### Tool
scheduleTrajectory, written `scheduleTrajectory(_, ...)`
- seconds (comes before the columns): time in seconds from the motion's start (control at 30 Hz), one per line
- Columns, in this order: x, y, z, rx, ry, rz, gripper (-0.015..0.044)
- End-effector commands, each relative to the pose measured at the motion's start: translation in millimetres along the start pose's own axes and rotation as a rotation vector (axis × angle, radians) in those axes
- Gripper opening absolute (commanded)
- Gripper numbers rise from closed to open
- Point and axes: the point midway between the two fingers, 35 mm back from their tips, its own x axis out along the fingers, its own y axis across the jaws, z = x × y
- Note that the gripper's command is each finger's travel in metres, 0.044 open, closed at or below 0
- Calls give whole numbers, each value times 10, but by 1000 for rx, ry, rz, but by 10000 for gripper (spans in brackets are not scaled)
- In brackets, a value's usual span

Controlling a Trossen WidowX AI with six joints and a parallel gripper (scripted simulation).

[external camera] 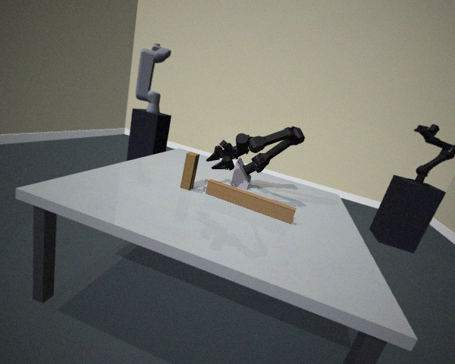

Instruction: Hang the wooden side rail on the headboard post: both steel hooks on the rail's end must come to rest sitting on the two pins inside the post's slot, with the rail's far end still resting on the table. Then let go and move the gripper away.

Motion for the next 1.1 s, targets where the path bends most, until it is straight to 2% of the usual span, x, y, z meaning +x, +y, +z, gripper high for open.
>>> scheduleTrajectory(0.0, -16, -3, 8, 26, -8, -9, 440)
scheduleTrajectory(0.6, -13, 1, 8, 11, -3, -10, 440)
scheduleTrajectory(0.83, 48, 157, -26, -514, 208, 39, 440)
scheduleTrajectory(1.07, 6, 340, -65, -1057, 398, 231, 440)
